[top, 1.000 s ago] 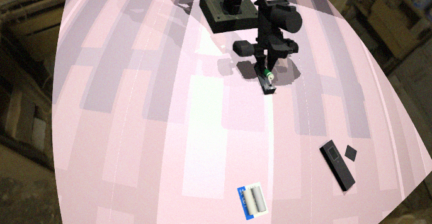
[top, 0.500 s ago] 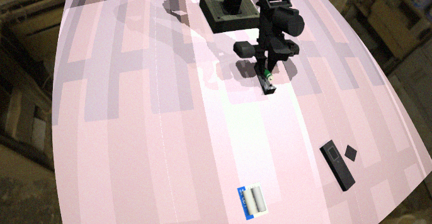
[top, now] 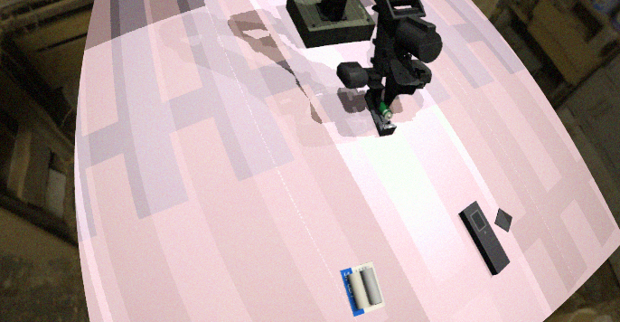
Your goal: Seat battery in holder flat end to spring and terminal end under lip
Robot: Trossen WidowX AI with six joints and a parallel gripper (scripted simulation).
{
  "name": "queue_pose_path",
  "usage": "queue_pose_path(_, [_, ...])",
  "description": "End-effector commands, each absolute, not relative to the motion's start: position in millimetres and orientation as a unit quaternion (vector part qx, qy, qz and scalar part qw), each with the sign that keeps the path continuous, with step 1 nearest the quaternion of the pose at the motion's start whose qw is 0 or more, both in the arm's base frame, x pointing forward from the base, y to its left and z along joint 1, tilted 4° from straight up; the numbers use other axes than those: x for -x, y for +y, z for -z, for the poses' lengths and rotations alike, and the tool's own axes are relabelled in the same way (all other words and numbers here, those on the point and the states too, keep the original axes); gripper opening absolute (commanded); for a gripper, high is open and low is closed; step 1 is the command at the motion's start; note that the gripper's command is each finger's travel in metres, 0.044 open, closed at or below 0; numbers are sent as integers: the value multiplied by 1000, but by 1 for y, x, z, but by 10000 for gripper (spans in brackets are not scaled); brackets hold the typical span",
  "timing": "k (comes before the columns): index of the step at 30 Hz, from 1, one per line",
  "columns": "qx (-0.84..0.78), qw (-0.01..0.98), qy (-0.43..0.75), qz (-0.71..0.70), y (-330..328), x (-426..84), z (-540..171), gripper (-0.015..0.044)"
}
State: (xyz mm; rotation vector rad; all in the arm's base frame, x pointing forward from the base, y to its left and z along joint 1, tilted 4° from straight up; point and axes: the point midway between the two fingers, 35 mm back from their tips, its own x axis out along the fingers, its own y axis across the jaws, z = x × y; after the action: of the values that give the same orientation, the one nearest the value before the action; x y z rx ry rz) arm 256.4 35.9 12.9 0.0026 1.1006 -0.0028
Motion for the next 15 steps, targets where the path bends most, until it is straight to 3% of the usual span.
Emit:
queue_pose_path(1, [2,840,543,-1,36,-254,-8,61])
queue_pose_path(15, [3,816,578,-1,36,-257,-7,61])
